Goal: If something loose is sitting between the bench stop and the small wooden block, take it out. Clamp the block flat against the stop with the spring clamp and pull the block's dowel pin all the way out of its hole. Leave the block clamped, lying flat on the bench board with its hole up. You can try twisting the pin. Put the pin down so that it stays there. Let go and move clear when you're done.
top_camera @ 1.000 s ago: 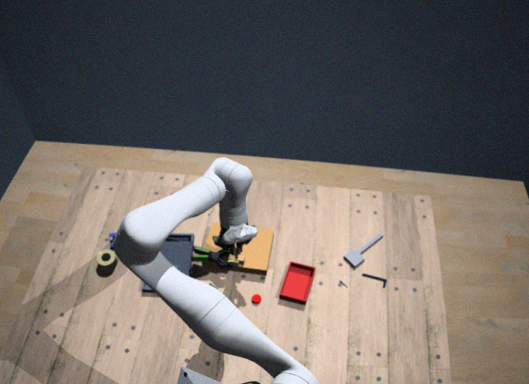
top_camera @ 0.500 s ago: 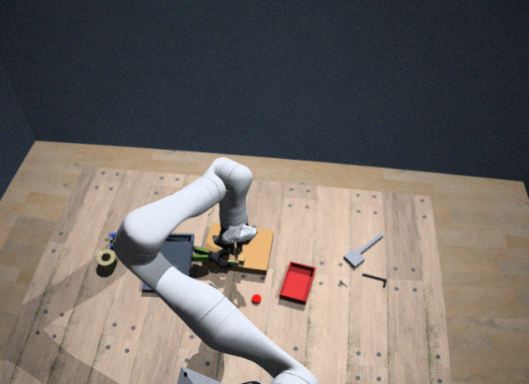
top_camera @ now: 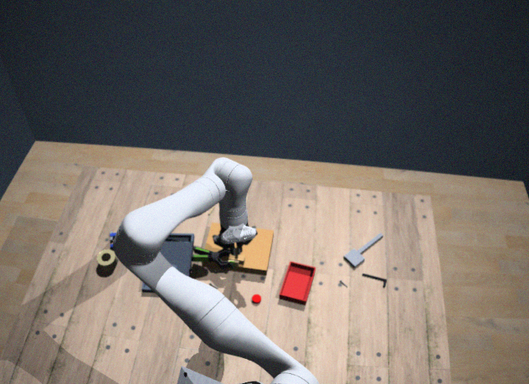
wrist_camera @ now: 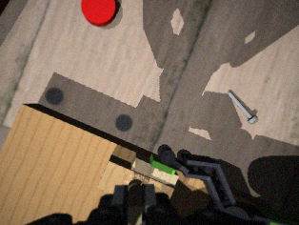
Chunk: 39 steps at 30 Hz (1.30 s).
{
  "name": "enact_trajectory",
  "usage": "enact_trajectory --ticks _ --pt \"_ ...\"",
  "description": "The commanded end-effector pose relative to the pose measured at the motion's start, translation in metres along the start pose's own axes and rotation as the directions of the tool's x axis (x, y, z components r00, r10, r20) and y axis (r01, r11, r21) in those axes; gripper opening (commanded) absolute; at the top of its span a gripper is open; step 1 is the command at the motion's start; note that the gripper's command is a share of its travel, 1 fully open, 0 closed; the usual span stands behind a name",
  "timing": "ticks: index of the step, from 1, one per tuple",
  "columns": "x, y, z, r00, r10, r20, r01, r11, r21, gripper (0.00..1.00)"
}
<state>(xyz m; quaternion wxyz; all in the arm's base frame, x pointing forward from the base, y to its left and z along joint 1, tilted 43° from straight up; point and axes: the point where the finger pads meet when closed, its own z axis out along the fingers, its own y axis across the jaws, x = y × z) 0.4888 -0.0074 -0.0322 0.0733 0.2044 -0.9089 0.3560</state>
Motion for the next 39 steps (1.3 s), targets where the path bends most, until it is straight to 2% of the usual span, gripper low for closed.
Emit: enact_trajectory --ticks 1,39 --pt "-0.0006 0.0 -0.001 1.0 0.001 0.002 -0.001 1.0 0.0 0.1" --pt "-0.0006 0.0 -0.0011 0.998 0.063 0.002 -0.063 0.998 0.0 0.1"
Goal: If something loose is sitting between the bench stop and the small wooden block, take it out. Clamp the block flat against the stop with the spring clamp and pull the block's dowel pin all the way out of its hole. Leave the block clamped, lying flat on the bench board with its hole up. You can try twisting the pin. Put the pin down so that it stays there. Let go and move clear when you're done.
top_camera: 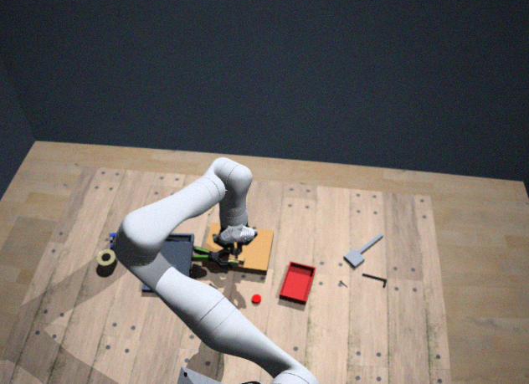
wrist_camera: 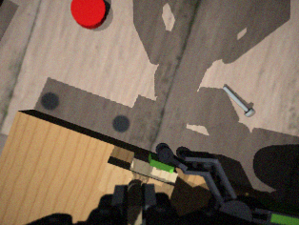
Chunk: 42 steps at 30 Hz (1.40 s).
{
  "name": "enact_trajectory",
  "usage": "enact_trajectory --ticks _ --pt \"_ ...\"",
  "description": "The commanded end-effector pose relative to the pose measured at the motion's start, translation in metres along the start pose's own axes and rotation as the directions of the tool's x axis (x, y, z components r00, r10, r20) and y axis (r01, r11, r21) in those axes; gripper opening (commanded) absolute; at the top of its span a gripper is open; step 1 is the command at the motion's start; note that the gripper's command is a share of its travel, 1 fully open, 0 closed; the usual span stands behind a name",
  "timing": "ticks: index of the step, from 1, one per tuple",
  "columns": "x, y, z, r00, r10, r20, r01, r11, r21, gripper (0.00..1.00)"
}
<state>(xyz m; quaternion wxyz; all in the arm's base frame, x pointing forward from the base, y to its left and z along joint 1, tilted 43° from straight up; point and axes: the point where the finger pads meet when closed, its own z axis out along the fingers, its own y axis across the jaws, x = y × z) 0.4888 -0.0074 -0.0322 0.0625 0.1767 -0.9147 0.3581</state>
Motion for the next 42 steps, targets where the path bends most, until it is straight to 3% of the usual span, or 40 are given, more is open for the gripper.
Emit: enact_trajectory --ticks 1,42 --pt "-0.0006 0.0001 -0.001 1.0 0.004 0.002 -0.004 1.0 0.0 0.1" --pt "-0.0006 0.0001 -0.0011 0.998 0.057 0.002 -0.057 0.998 0.0 0.1"
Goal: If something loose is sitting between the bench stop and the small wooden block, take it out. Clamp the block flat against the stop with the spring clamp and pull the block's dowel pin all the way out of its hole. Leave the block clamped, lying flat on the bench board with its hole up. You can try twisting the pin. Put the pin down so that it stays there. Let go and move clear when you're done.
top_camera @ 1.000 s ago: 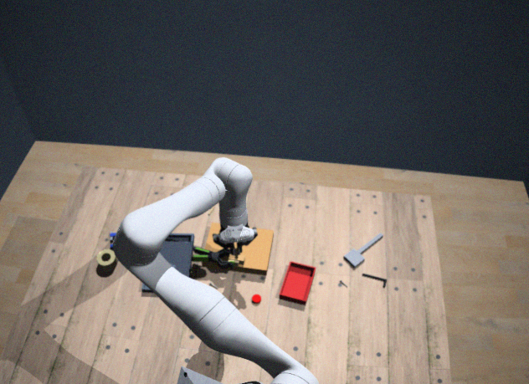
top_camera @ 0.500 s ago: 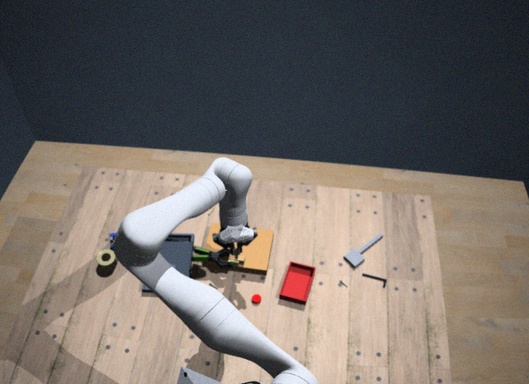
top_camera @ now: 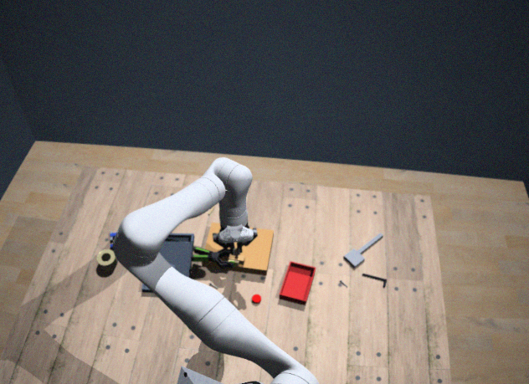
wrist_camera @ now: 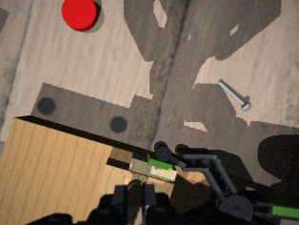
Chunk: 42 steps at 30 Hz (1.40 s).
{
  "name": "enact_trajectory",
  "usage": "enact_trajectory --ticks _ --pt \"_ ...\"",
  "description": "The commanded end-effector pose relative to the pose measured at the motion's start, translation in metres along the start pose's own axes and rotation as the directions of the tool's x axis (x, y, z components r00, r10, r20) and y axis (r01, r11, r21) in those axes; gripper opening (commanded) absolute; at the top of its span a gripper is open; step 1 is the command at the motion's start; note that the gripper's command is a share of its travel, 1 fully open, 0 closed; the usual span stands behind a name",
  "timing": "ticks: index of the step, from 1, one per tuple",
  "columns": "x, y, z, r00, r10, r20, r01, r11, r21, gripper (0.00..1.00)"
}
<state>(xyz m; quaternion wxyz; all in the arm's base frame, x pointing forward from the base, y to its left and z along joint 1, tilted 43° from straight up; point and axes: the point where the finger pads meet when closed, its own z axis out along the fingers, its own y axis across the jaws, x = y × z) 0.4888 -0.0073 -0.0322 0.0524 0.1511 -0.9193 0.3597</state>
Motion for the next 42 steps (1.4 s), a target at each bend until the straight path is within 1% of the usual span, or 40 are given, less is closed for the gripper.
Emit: enact_trajectory --ticks 1,42 --pt "-0.0005 0.0001 -0.001 1.0 0.003 0.002 -0.003 1.0 0.0 0.1" --pt "-0.0005 0.0001 -0.0011 0.999 0.042 0.002 -0.042 0.999 0.0 0.1"
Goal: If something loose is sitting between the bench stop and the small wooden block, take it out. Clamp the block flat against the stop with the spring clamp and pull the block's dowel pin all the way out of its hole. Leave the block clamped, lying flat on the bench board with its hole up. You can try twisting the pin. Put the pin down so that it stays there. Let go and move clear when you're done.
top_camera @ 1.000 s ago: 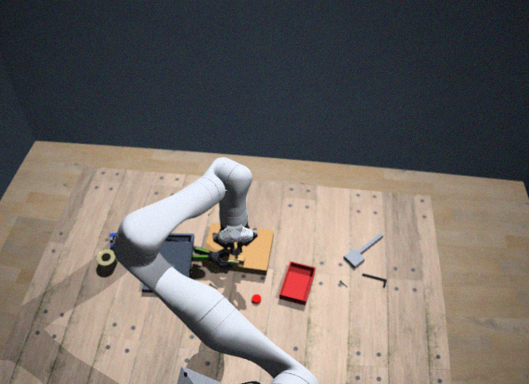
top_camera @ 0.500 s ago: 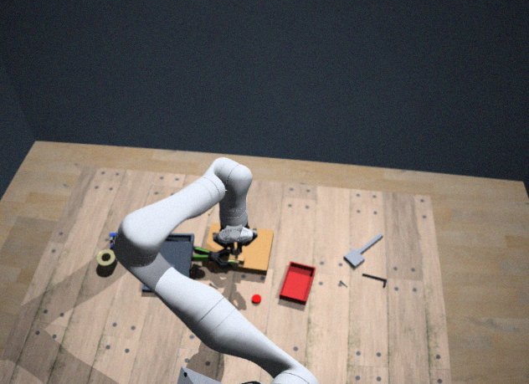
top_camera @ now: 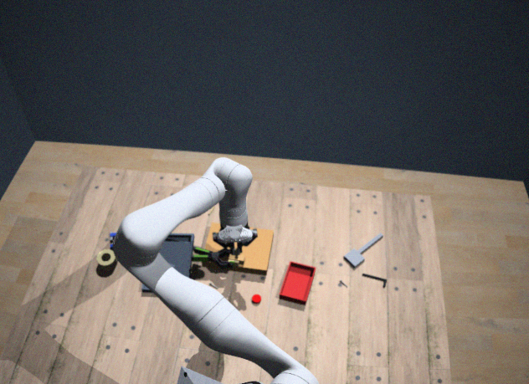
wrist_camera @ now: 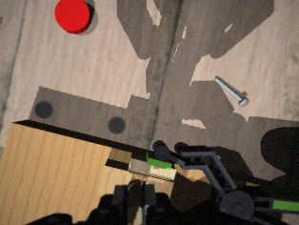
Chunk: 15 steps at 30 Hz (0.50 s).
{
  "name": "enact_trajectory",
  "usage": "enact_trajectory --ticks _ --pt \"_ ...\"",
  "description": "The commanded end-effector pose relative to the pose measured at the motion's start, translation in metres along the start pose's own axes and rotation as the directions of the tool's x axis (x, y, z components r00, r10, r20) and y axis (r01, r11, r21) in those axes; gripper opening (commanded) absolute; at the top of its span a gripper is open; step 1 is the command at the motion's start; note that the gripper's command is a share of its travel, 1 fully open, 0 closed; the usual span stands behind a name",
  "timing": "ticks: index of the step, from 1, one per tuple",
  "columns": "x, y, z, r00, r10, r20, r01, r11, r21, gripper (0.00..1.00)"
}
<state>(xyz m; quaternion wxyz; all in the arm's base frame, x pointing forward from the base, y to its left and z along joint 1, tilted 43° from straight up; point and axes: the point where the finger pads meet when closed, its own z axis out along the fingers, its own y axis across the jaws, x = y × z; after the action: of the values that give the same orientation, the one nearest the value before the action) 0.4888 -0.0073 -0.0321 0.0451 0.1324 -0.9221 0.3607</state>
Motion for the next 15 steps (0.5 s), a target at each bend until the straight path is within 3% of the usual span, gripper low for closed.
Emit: enact_trajectory --ticks 1,15 --pt "-0.0005 0.0001 -0.001 1.0 0.002 0.002 -0.002 1.0 0.0 0.1" --pt "-0.0005 0.0001 -0.001 1.0 0.013 0.002 -0.013 1.0 0.0 0.1"
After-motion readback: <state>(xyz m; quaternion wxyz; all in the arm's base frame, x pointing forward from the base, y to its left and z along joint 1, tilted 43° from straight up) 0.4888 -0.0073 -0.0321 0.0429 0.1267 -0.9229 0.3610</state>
